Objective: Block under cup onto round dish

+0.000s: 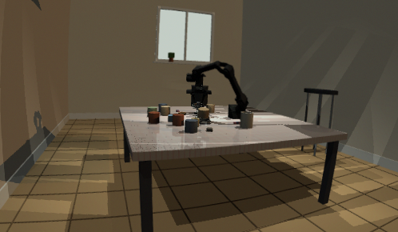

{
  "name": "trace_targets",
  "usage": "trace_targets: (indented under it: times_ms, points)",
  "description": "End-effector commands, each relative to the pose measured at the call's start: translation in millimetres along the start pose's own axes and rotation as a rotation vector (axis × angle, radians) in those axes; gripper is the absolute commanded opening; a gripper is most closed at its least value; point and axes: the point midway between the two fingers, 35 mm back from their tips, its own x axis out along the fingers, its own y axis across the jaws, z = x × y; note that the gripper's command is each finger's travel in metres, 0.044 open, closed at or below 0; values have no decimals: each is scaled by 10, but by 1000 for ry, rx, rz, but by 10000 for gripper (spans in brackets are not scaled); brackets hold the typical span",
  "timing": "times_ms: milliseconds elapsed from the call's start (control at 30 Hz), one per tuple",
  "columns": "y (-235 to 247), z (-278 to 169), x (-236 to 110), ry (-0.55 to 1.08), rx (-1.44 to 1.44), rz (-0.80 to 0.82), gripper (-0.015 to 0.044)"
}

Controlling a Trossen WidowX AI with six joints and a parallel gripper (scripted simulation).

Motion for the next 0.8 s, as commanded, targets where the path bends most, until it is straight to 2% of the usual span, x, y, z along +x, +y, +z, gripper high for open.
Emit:
trace_targets:
  times_ms: [0,233,367,600,733,767]
  points:
    - [5,11,65,-4,3,1,260]
    - [10,13,153,-4,3,1,260]
    - [10,13,153,-4,3,1,155]
    - [10,13,153,-4,3,1,108]
    - [8,-11,81,8,30,-15,3]
    - [4,-18,36,10,39,-20,0]
